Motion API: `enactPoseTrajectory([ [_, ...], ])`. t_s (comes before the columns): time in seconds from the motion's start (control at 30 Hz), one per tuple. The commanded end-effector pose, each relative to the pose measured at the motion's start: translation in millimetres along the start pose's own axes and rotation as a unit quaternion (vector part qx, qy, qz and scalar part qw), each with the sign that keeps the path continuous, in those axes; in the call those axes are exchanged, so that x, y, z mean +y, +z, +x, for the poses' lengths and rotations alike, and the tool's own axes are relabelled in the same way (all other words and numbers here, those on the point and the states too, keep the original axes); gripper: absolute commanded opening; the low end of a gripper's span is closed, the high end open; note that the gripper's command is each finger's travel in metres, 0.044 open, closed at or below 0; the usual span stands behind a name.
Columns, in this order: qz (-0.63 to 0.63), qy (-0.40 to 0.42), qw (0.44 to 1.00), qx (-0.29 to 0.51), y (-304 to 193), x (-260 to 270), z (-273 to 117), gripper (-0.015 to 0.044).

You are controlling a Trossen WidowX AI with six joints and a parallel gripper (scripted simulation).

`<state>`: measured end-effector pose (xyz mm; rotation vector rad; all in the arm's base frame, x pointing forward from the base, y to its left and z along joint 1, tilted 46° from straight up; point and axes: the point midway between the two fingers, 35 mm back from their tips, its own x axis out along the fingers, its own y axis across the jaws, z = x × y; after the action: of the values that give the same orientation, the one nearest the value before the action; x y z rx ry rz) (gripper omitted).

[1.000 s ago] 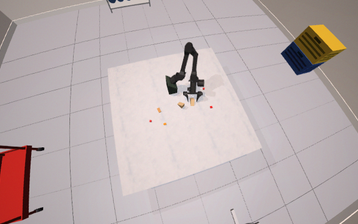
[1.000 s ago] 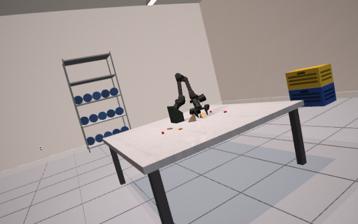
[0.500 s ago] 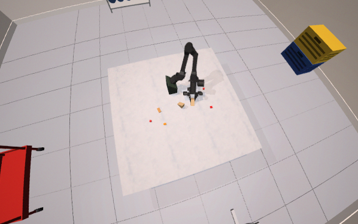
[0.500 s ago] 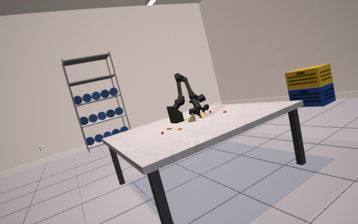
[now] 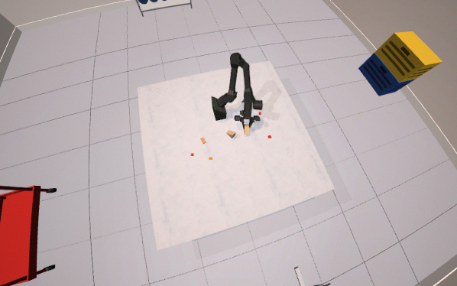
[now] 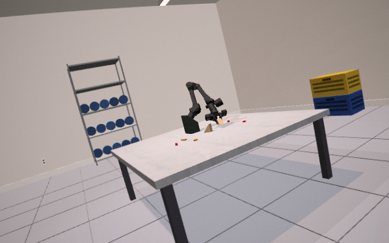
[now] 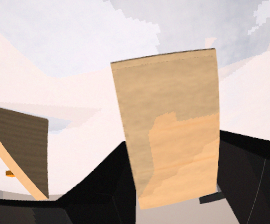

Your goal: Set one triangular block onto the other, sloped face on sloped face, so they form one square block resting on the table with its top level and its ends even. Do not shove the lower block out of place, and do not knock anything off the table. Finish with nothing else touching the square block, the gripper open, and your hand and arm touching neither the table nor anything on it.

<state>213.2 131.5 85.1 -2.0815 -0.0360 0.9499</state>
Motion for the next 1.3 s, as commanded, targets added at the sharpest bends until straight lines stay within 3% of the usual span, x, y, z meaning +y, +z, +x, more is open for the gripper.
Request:
enactPoseTrajectory([
  [0.0, -0.001, -0.002, 1.0, 0.0, -12, -3, -10, 0.0],
  [0.37, -0.003, -0.006, 1.0, 0.003, -42, 1, -52, 0.0],
  [0.53, 0.007, -0.003, 1.0, 0.003, -42, 2, -51, 0.0],
  [1.27, 0.286, 0.103, 0.949, -0.089, -38, 12, -46, 0.0],
])
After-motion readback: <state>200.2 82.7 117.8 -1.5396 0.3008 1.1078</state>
